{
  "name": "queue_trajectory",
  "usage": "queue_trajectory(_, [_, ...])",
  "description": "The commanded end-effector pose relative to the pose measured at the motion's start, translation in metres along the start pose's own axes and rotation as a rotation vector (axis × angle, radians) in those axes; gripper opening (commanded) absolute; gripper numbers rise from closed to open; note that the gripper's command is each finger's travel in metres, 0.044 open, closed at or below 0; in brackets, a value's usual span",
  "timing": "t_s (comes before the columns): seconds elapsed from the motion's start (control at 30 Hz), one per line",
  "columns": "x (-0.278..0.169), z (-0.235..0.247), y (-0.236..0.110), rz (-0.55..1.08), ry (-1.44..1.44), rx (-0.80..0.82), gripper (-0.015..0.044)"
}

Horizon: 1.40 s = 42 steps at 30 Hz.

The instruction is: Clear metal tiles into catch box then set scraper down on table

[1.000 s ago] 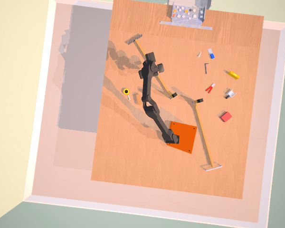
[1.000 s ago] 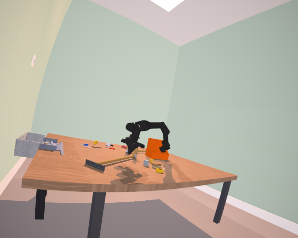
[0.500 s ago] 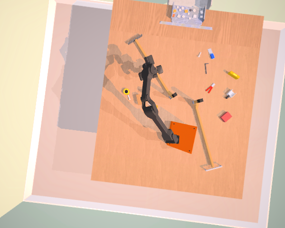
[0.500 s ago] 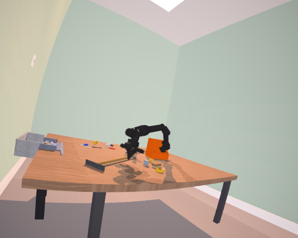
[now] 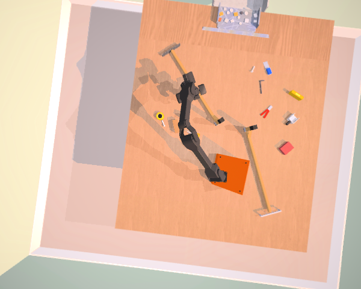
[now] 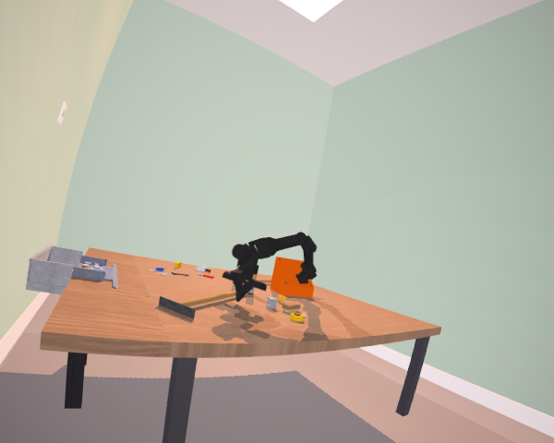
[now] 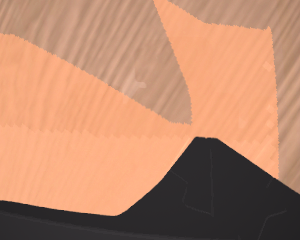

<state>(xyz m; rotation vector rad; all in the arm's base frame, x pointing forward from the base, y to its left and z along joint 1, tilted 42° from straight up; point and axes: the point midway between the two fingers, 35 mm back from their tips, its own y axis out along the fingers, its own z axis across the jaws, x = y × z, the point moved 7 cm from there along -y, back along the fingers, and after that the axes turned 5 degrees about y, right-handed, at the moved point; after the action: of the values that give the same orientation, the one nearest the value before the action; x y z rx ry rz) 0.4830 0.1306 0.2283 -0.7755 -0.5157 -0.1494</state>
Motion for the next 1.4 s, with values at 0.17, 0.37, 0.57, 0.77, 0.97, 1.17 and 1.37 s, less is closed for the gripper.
queue_trajectory(0.17, [0.003, -0.010, 0.002, -0.002, -0.011, -0.001, 0.0000])
queue_trajectory(0.37, [0.005, -0.015, 0.002, -0.003, -0.017, -0.001, 0.0000])
queue_trajectory(0.57, [0.007, -0.020, 0.003, -0.005, -0.023, -0.001, 0.0000])
queue_trajectory(0.77, [0.009, -0.026, 0.003, -0.006, -0.029, 0.000, 0.0000])
queue_trajectory(0.97, [0.011, -0.032, 0.003, -0.008, -0.035, 0.000, 0.0000])
queue_trajectory(1.17, [0.013, -0.037, 0.004, -0.010, -0.042, 0.001, 0.0000])
queue_trajectory(1.37, [0.014, -0.043, 0.004, -0.012, -0.048, 0.001, 0.0000])
